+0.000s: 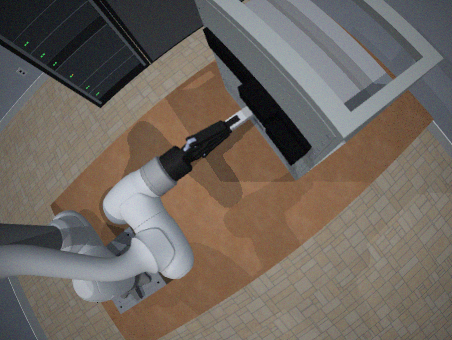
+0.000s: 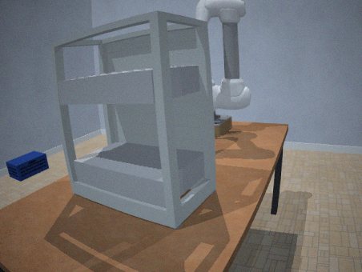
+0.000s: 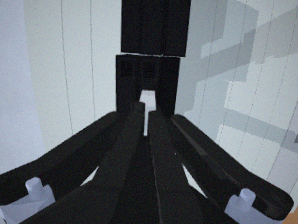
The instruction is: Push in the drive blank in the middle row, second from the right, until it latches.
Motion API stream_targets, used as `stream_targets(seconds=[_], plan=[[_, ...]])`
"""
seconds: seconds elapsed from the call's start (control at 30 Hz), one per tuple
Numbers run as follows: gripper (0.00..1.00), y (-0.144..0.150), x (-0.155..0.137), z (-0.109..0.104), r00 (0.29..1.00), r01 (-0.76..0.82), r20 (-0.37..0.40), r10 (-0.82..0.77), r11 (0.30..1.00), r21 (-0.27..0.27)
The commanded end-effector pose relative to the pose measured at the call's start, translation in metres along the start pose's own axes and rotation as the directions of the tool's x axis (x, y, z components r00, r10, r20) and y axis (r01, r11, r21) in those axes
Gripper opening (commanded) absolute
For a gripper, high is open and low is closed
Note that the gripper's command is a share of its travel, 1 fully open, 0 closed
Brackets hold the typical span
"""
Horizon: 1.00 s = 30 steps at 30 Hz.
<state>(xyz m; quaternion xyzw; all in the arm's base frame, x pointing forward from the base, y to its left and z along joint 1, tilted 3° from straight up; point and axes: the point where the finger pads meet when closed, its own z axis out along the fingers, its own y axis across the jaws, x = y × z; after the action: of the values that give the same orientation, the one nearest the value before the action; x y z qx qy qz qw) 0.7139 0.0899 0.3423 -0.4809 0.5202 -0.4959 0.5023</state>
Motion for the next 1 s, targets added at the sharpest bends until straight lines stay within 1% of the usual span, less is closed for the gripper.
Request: stream_targets(seconds=[0.0,0.1,0.5,0.67,0.97], plan=[[0.00,0.000,0.000,0.004,1.000,0.000,0.000,0.000,1.000,0.000],[0.00,0.000,0.000,0.008,1.000,0.000,0.000,0.000,1.000,0.000],[0.00,0.000,0.000,0.008,1.000,0.000,0.000,0.000,1.000,0.000],[0.00,0.000,0.000,0.015,1.000,0.000,0.000,0.000,1.000,0.000],[0.00,0.000,0.000,0.018,1.000,0.000,0.000,0.000,1.000,0.000]])
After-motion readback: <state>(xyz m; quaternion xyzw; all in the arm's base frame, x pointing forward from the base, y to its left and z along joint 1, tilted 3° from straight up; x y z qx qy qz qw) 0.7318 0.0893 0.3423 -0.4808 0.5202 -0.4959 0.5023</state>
